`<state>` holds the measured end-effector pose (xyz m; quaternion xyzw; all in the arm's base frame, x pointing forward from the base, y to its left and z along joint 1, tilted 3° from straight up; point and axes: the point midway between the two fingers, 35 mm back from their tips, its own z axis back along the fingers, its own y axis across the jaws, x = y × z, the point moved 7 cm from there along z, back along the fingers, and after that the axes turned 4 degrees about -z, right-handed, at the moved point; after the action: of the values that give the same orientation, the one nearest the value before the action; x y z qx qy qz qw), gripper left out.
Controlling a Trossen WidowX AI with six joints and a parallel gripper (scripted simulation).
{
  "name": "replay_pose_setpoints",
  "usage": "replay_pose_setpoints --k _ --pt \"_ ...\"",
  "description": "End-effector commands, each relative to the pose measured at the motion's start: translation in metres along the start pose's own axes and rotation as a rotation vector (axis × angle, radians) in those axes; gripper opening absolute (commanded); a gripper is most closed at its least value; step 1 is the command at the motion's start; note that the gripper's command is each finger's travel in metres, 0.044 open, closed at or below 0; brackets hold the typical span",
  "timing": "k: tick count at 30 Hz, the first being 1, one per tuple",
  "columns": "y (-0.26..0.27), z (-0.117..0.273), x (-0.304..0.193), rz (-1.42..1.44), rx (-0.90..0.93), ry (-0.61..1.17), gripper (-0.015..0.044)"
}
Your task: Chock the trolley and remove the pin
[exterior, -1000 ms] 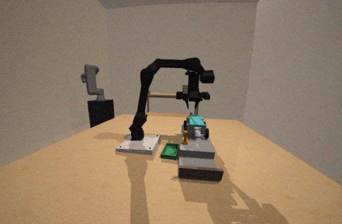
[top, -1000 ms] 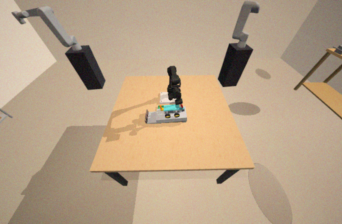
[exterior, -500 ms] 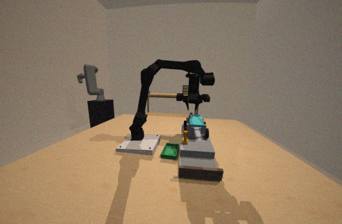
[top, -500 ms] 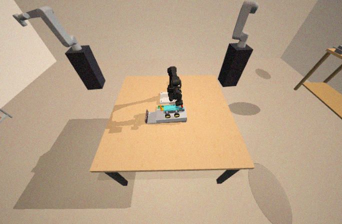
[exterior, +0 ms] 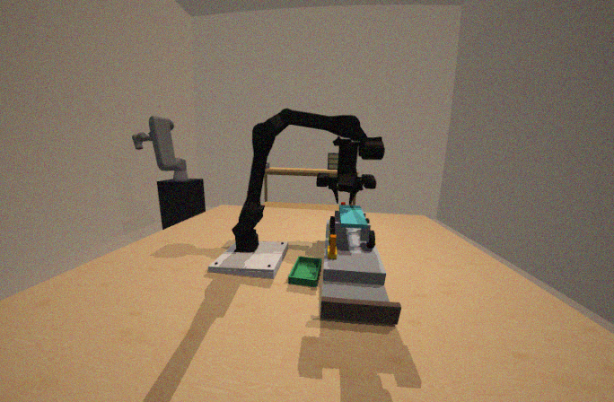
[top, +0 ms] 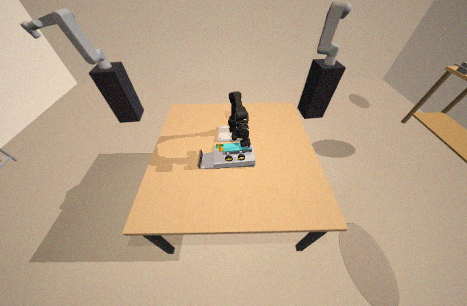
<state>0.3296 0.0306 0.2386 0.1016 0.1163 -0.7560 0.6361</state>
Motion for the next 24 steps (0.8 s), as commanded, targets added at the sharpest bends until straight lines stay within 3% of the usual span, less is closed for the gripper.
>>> replay_pose_setpoints --k 1,24 --pt "-0.001 -0.003 0.0 -0.005 0.0 0.005 0.019" --pt "-0.001 -0.038 0.0 -0.005 0.0 0.006 0.019"
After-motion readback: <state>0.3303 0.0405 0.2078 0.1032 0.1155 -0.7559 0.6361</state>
